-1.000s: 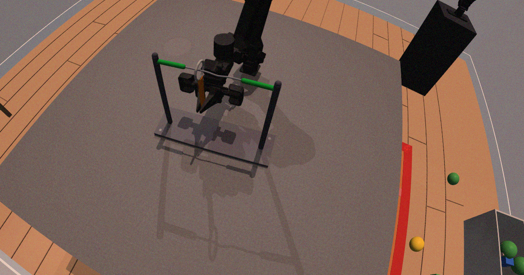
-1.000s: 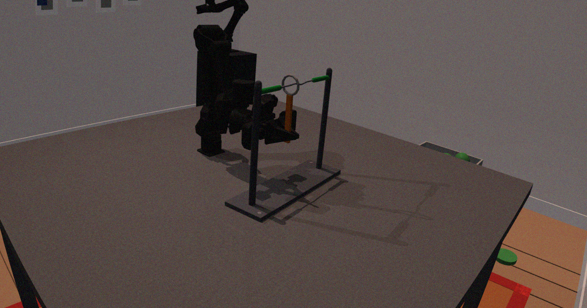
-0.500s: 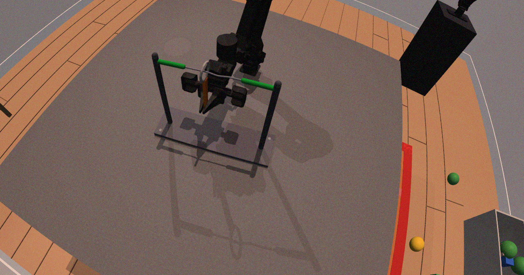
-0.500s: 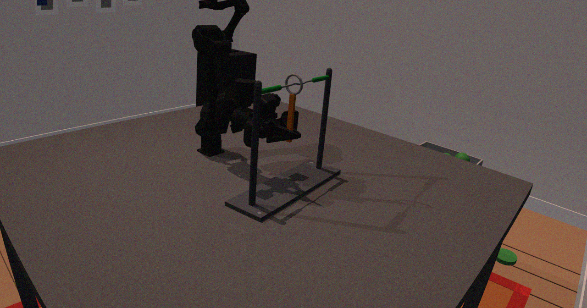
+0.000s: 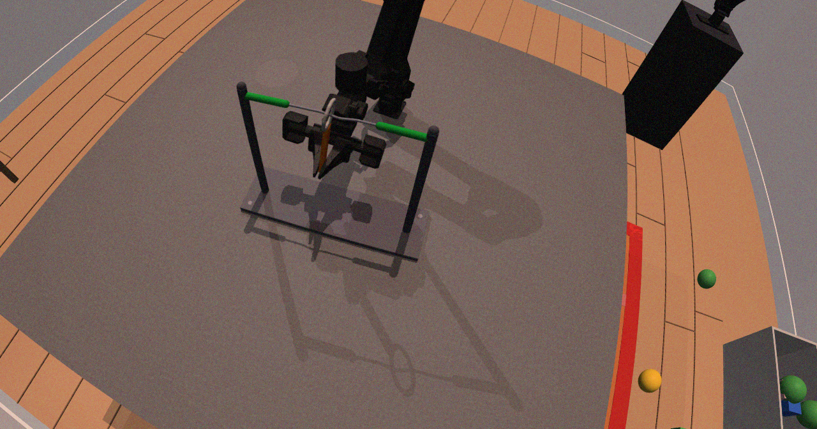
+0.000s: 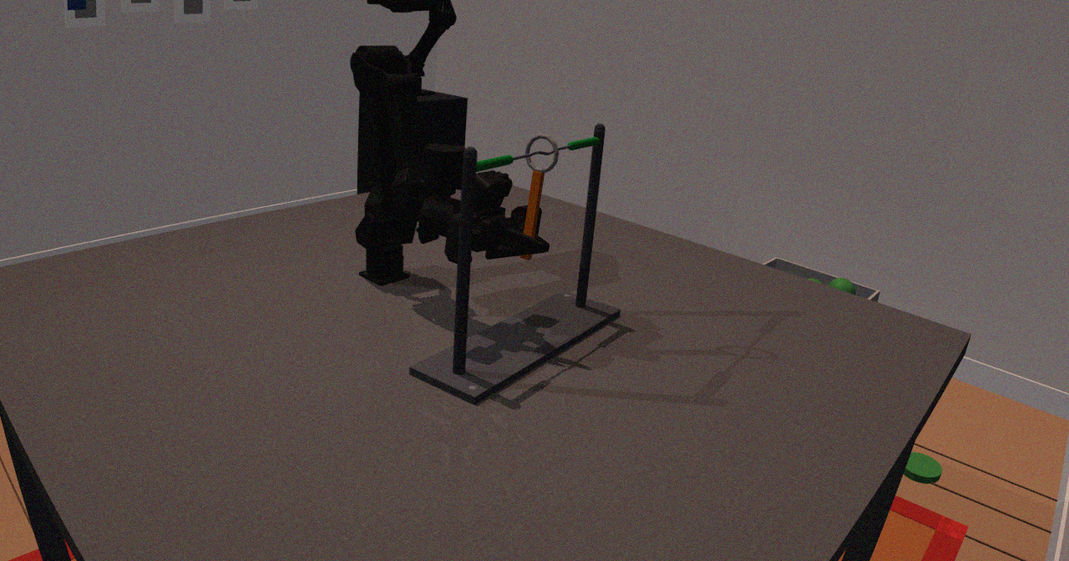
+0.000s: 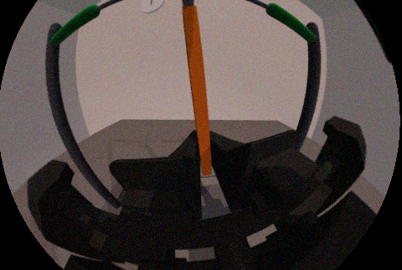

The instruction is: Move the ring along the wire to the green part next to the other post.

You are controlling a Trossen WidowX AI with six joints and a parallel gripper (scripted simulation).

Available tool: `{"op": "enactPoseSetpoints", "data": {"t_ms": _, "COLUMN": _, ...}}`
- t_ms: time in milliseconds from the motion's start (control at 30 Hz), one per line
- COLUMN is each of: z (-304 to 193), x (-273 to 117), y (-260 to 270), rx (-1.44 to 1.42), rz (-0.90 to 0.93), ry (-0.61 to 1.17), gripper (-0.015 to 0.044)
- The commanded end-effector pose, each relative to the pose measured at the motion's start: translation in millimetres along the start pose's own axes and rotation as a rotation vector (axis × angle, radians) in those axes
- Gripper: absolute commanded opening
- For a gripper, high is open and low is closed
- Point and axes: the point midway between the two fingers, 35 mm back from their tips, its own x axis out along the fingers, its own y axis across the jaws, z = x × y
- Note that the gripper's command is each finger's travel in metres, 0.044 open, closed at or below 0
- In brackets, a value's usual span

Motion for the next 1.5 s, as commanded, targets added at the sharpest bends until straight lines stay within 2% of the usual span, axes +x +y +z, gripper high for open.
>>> {"op": "enactPoseSetpoints", "data": {"t_ms": 0, "z": 0.4, "x": 0.4, "y": 3.7, "rx": -0.008, "rz": 0.017, "ry": -0.002, "gripper": -0.0150}}
{"op": "enactPoseSetpoints", "data": {"t_ms": 867, "z": 4.1, "x": -0.9, "y": 49.6, "rx": 0.171, "rz": 0.051, "ry": -0.001, "gripper": -0.0150}}
{"op": "enactPoseSetpoints", "data": {"t_ms": 1467, "z": 7.8, "x": -1.4, "y": 66.1, "rx": 0.158, "rz": 0.030, "ry": 0.001, "gripper": -0.0150}}
